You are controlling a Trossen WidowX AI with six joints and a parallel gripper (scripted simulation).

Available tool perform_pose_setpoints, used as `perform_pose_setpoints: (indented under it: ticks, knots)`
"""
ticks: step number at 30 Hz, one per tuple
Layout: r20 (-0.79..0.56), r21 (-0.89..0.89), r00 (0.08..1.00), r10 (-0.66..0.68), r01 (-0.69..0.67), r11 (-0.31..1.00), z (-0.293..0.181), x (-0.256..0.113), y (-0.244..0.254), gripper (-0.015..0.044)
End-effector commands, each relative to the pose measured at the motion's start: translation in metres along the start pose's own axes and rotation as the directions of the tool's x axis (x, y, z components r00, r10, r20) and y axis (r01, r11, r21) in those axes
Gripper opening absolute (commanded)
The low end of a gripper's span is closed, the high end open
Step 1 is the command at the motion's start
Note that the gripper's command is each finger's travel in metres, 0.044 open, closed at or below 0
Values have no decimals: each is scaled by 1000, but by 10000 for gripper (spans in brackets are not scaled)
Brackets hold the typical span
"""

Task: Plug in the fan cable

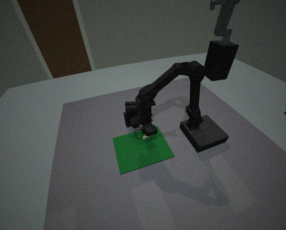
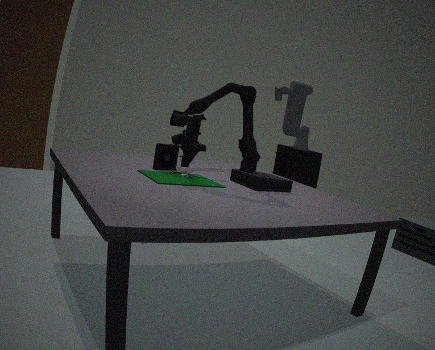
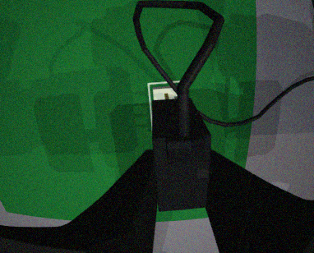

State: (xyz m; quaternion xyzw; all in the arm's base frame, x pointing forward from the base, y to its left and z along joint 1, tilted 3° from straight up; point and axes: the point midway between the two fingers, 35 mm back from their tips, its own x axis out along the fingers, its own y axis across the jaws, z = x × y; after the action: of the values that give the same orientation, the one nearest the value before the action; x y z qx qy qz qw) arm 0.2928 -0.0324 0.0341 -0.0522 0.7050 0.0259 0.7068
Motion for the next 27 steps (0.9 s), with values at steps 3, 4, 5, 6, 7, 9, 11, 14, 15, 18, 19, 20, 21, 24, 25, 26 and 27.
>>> perform_pose_setpoints:
  ticks: [3,4,5,6,7,9,11,14,15,18,19,20,21,24,25,26,27]
  knots:
    - [-14,-5,1000,3,-3,1000,-4,12,1,0]
    - [-14,-5,1000,3,-3,1000,-4,12,1,0]
    - [-14,-5,1000,3,-3,1000,-4,12,1,0]
    - [-14,-5,1000,3,-3,1000,-4,12,1,0]
    - [-14,-5,1000,3,-3,1000,-4,12,1,0]
    - [-14,-5,1000,3,-3,1000,-4,12,1,0]
    - [-14,-5,1000,3,-3,1000,-4,12,1,0]
    - [-13,-10,1000,3,-3,1000,-3,12,1,0]
    - [-13,-10,1000,3,-3,1000,-3,12,1,0]
    - [-13,-14,1000,3,-3,1000,-2,12,0,0]
    - [-13,-14,1000,3,-3,1000,-2,12,0,0]
    - [-13,-15,1000,3,-3,1000,-1,12,0,0]
    - [-13,-15,1000,3,-3,1000,-1,12,0,0]
    - [-13,-15,1000,3,-3,1000,-1,12,0,0]
    - [-13,-15,1000,3,-3,1000,-1,12,0,0]
    - [-13,-15,1000,3,-3,1000,-2,13,0,0]
    - [-13,-15,1000,3,-3,1000,-2,13,0,0]
